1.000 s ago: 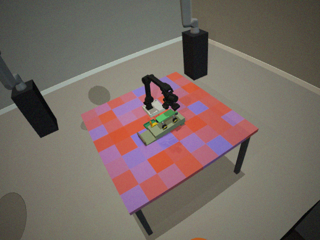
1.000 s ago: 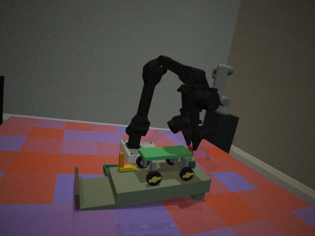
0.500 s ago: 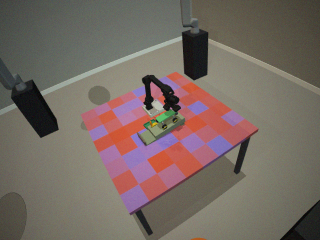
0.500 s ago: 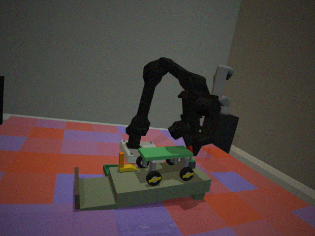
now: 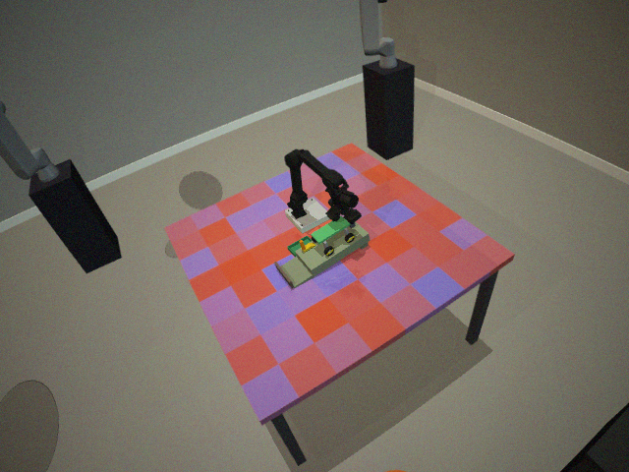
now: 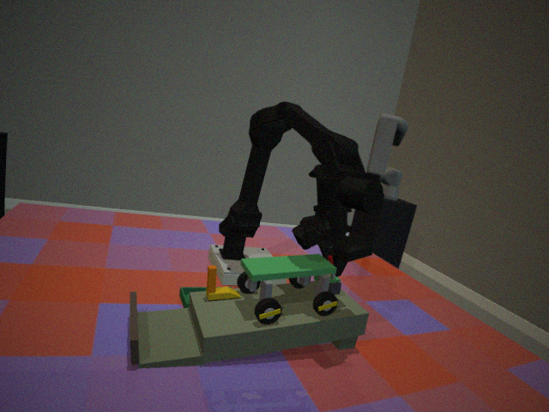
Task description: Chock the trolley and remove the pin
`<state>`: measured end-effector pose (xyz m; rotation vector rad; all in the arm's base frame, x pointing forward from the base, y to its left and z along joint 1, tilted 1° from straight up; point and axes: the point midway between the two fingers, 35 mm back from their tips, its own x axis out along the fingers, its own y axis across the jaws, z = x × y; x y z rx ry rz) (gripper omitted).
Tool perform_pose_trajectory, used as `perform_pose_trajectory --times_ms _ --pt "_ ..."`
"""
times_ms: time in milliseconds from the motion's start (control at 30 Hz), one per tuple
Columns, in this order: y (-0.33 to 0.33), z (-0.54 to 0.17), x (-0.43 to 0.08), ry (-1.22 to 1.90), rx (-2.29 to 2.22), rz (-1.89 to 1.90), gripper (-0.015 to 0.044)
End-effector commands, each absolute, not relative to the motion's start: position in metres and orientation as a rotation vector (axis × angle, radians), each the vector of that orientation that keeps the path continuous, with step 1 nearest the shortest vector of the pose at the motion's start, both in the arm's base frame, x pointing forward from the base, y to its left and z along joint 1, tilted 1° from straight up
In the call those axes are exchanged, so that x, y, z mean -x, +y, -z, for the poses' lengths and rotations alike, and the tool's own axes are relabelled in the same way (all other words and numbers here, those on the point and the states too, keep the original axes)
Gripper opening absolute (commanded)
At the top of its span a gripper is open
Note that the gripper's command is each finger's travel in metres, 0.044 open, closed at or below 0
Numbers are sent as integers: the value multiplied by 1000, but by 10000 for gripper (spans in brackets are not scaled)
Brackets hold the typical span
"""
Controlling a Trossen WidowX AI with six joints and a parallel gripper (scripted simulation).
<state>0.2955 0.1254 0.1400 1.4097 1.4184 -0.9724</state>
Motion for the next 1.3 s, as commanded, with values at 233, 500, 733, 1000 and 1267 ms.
perform_pose_trajectory --times_ms 233,500,733,1000,1267 --pt "125 -140 -296 1418 -1410 973 32" --pt "125 -144 -295 1419 -1410 979 0" --pt "124 -149 -293 1419 -1410 983 0" --pt "123 -154 -292 1419 -1410 983 0" --pt "121 -159 -292 1419 -1410 983 0"
